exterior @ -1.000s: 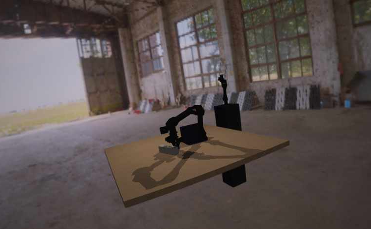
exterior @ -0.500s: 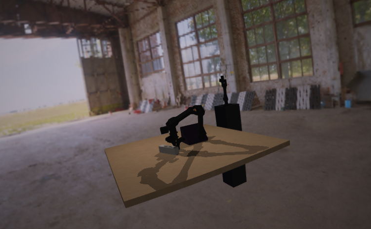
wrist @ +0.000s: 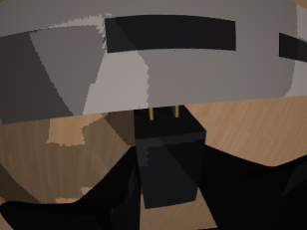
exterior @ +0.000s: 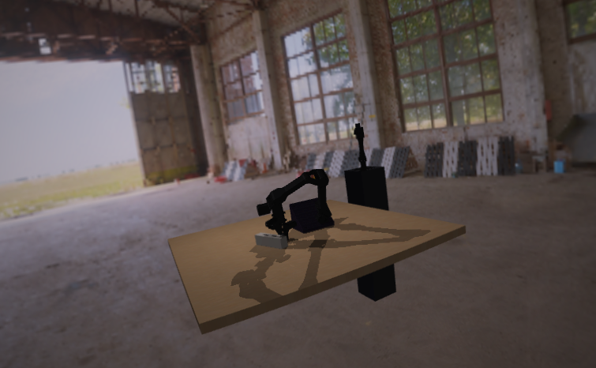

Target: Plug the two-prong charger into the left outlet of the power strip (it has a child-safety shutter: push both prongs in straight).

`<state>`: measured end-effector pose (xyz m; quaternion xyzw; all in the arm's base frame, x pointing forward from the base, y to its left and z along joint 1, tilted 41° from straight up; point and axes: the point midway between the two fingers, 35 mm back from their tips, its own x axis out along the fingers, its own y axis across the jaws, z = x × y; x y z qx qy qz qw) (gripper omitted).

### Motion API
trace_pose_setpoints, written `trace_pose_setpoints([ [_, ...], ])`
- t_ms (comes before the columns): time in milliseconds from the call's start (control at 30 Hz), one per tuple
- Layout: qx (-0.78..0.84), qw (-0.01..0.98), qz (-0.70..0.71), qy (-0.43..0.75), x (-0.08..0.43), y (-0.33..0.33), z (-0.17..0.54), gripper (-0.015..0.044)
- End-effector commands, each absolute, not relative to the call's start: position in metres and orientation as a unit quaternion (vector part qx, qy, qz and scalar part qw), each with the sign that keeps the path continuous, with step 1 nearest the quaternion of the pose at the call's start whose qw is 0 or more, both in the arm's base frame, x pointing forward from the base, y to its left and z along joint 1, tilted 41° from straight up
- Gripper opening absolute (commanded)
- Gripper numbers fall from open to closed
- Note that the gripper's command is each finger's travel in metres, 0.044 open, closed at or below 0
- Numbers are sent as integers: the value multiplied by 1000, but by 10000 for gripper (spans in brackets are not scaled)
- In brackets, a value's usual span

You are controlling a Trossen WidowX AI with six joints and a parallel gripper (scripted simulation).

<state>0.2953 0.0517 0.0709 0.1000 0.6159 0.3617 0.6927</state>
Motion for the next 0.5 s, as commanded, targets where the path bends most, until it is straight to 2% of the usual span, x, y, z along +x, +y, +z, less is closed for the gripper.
trace_pose_setpoints([
  [0, 103, 692, 361, 616, 296, 52, 71, 0],
  [467, 103, 692, 361, 616, 300, 53, 73, 0],
])
